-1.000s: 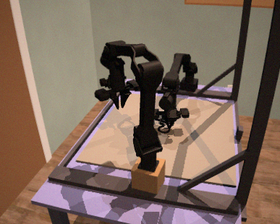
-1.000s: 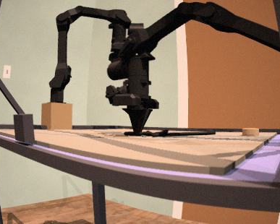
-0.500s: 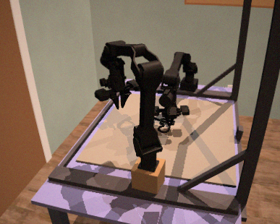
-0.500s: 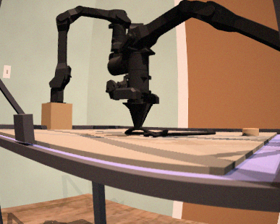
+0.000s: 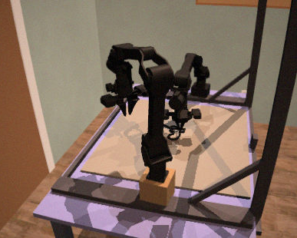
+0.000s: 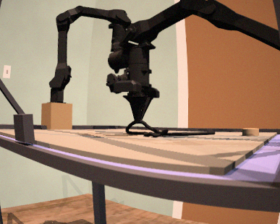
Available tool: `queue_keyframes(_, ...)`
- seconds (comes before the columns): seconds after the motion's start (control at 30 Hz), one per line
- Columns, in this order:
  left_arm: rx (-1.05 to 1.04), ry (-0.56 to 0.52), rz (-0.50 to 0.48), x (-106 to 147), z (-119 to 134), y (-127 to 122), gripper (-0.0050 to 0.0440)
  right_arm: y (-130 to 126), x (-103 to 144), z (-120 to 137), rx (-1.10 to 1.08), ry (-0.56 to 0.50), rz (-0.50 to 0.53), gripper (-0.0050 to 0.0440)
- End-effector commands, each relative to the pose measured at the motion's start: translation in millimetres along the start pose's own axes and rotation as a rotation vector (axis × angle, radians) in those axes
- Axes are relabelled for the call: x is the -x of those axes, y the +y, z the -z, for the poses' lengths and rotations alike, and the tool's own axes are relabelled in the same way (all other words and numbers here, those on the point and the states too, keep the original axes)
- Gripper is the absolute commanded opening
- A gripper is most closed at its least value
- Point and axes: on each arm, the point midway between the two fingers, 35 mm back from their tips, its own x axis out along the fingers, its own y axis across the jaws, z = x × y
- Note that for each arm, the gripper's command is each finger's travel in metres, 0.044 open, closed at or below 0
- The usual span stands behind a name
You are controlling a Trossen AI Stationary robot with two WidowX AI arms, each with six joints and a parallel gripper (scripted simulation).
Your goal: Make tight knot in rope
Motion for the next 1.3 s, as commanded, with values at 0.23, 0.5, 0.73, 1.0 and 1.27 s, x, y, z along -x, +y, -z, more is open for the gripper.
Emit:
queue_keyframes(0.23, -0.004, -0.018, 0.003, 5, 0, 0, 0.0085, 1, 21, -3, 0.002, -0.038, 0.014, 0.0035)
queue_keyframes(0.5, -0.004, -0.018, 0.003, 5, 0, 0, 0.0085, 5, 20, 3, 0.002, -0.032, 0.012, 0.0035)
queue_keyframes(0.73, -0.004, -0.018, 0.003, 5, 0, 0, 0.0085, 10, 20, 8, 0.002, -0.031, 0.011, 0.0035)
queue_keyframes(1.0, -0.004, -0.018, 0.003, 5, 0, 0, 0.0085, 15, 19, 15, 0.002, -0.031, 0.011, 0.0035)
queue_keyframes(1.27, -0.004, -0.018, 0.003, 5, 0, 0, 0.0085, 18, 19, 19, 0.002, -0.031, 0.011, 0.0035)
